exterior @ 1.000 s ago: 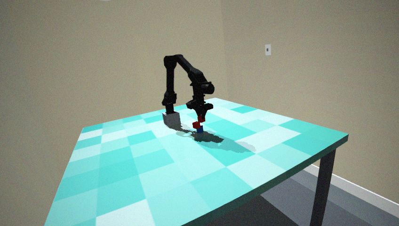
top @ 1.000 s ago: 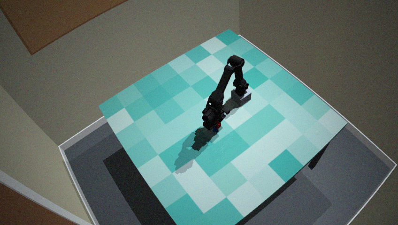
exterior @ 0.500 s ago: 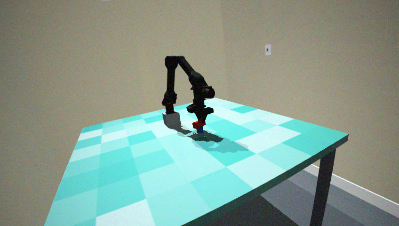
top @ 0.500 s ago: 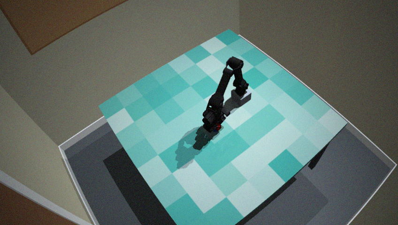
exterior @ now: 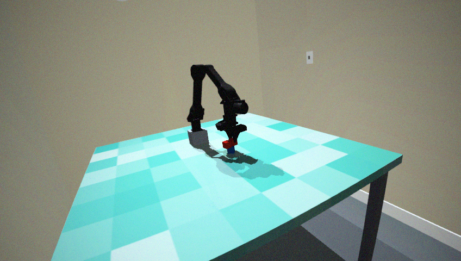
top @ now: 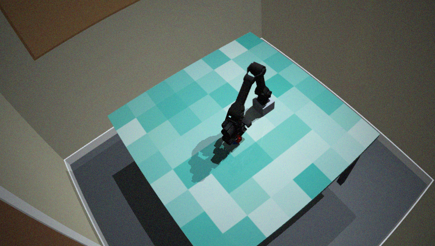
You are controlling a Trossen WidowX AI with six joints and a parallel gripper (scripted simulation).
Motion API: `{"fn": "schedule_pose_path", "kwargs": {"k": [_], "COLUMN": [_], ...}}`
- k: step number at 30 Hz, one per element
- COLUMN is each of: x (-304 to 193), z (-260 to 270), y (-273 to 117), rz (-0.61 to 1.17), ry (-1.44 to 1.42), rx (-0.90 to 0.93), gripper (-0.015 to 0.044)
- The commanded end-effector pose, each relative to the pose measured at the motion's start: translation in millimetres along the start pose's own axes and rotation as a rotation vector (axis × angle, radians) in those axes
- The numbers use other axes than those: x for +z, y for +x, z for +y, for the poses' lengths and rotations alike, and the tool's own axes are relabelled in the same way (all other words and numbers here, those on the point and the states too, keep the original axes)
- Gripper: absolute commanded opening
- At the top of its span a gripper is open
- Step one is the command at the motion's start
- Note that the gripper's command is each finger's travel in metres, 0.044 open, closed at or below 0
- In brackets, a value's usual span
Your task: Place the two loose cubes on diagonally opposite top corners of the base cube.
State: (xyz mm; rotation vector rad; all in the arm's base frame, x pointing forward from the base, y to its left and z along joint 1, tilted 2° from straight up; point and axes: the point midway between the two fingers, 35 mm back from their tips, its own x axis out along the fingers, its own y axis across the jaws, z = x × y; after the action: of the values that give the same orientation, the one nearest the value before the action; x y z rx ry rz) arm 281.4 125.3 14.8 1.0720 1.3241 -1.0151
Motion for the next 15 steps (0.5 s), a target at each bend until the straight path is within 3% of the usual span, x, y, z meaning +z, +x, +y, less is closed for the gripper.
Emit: {"fn": "schedule_pose_path", "kwargs": {"k": [1, 3, 15], "x": [-0.7, -0.7, 0.1], "z": [0.2, 0.2, 0.1], "y": [0.3, 0.3, -13.3], "rz": [0.004, 0.004, 0.000], "ry": [-0.003, -0.003, 0.000], "rx": [0.001, 0.001, 0.000], "gripper": [0.0157, 0.0205, 0.0205]}}
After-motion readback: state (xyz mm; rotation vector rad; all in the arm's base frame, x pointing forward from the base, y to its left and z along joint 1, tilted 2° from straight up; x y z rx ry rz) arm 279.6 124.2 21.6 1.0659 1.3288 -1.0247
